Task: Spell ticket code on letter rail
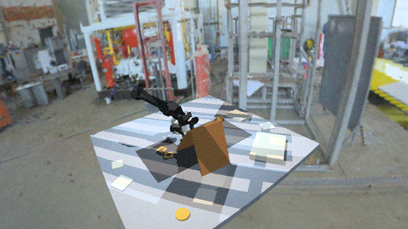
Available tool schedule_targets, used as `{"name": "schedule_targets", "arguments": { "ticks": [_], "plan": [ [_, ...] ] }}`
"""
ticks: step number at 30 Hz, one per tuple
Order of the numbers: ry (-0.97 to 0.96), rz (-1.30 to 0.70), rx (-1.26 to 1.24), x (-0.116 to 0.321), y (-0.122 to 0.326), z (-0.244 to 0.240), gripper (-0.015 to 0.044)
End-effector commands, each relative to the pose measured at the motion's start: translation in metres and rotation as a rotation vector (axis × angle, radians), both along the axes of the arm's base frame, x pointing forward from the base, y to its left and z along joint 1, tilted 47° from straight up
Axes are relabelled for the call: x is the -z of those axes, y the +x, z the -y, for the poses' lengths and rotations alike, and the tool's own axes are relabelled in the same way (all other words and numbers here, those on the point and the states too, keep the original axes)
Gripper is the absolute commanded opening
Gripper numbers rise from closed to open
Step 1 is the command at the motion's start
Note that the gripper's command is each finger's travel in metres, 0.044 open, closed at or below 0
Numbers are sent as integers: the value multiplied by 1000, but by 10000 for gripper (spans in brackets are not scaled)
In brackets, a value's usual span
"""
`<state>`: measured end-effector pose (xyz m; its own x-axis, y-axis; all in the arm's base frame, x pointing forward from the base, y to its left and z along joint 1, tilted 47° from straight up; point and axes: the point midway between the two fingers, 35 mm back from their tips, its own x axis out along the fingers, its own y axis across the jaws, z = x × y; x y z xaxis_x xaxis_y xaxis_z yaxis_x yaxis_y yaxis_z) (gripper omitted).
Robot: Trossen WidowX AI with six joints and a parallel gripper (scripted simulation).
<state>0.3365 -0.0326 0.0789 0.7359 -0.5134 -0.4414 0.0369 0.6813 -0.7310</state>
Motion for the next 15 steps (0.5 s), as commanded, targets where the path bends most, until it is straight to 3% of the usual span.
{"name": "schedule_targets", "arguments": {
  "ticks": [1, 15],
  "plan": [
    [0, -5, 3, 4, -1, -2, 0],
    [0, -5, 3, 10, 0, -7, 0]
  ]
}}
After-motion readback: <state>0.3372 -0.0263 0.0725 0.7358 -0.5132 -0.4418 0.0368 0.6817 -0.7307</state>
